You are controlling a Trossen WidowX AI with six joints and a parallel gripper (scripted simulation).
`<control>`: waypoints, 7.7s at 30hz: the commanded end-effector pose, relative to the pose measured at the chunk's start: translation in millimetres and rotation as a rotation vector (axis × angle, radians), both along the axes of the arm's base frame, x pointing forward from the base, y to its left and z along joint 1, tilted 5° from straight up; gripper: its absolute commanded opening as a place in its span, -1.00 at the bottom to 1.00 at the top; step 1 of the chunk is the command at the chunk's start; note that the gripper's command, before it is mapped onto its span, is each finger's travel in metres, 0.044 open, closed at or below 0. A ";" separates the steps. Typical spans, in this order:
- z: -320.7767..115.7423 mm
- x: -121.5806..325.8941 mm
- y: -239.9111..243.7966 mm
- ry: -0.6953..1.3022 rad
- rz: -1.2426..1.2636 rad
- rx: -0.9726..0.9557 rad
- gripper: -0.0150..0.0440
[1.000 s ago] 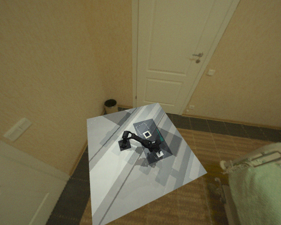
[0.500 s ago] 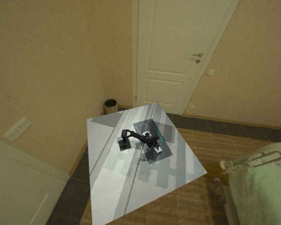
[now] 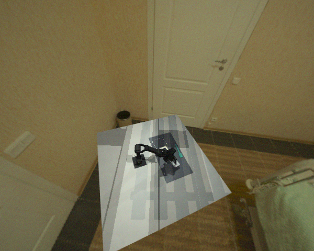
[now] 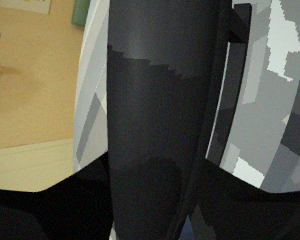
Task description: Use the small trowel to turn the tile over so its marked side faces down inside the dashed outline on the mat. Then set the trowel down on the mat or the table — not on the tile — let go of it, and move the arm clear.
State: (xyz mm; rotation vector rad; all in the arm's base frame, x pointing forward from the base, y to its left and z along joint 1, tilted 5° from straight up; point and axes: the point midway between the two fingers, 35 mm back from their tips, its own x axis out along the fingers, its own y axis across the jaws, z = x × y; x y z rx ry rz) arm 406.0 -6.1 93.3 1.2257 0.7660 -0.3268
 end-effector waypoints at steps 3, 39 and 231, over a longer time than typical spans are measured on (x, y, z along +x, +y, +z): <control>-4.4 1.2 3.0 -0.012 -0.002 0.000 -0.49; -37.3 -7.1 29.8 -0.010 -0.002 0.002 -0.49; 1.0 20.9 -91.2 -0.128 -1.428 0.058 -0.49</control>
